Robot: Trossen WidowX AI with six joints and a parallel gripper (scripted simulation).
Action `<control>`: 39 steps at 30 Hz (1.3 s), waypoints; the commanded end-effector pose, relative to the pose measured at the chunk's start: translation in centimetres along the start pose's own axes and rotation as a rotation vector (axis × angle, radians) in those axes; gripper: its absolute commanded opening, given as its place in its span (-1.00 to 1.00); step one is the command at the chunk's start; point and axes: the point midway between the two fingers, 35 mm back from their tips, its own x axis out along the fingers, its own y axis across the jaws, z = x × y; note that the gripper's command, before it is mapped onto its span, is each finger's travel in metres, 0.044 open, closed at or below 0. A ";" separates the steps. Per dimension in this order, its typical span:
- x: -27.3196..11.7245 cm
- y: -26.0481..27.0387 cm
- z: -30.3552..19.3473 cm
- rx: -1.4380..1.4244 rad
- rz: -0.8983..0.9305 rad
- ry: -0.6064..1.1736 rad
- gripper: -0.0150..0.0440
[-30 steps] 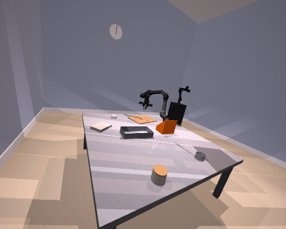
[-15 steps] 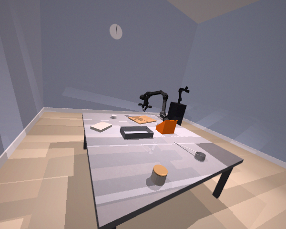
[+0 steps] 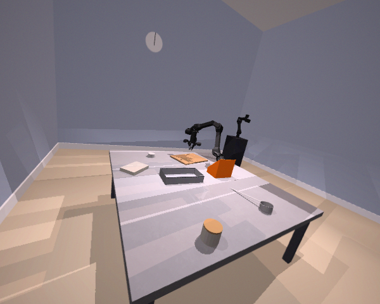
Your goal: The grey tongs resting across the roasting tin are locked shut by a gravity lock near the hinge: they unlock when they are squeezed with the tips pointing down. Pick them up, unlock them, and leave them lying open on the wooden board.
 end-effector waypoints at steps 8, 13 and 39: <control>1.8 -0.1 -0.1 -0.008 0.000 0.002 -1.00; 2.6 -0.1 -0.1 -0.008 0.000 0.002 -1.00; 5.6 -0.7 0.1 -0.004 0.000 -0.004 -0.82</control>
